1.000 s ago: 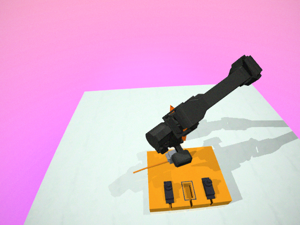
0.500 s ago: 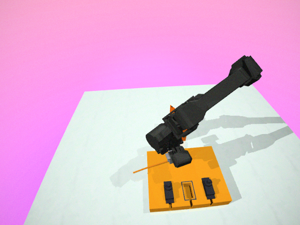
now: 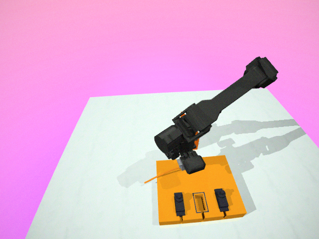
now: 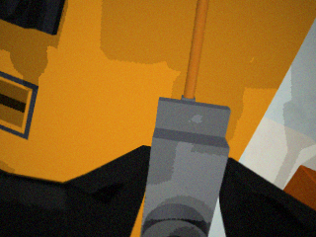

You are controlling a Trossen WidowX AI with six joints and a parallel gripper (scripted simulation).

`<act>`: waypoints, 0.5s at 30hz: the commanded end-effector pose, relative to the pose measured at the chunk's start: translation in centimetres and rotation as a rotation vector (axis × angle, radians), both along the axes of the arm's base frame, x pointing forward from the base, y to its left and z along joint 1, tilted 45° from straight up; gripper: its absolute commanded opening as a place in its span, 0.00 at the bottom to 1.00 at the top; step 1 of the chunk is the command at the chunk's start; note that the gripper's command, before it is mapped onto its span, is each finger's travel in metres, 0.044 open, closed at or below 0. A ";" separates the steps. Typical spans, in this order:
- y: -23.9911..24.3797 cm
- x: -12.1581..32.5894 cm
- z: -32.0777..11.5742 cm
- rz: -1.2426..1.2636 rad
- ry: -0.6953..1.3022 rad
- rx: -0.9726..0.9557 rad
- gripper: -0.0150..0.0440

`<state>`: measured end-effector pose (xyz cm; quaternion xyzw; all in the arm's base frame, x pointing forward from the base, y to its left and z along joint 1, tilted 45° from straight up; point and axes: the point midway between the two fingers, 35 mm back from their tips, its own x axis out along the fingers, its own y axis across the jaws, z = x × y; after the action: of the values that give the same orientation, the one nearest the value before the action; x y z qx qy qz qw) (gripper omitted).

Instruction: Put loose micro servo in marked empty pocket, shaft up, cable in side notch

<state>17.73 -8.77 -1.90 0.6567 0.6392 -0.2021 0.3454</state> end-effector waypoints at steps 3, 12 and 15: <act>-0.6 -0.1 0.8 0.002 -0.008 -0.012 0.25; -0.6 0.2 0.9 0.002 -0.008 -0.012 0.25; -0.9 1.1 0.8 0.002 -0.009 -0.012 0.25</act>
<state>17.89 -9.24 -1.08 0.6538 0.6394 -0.2020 0.3506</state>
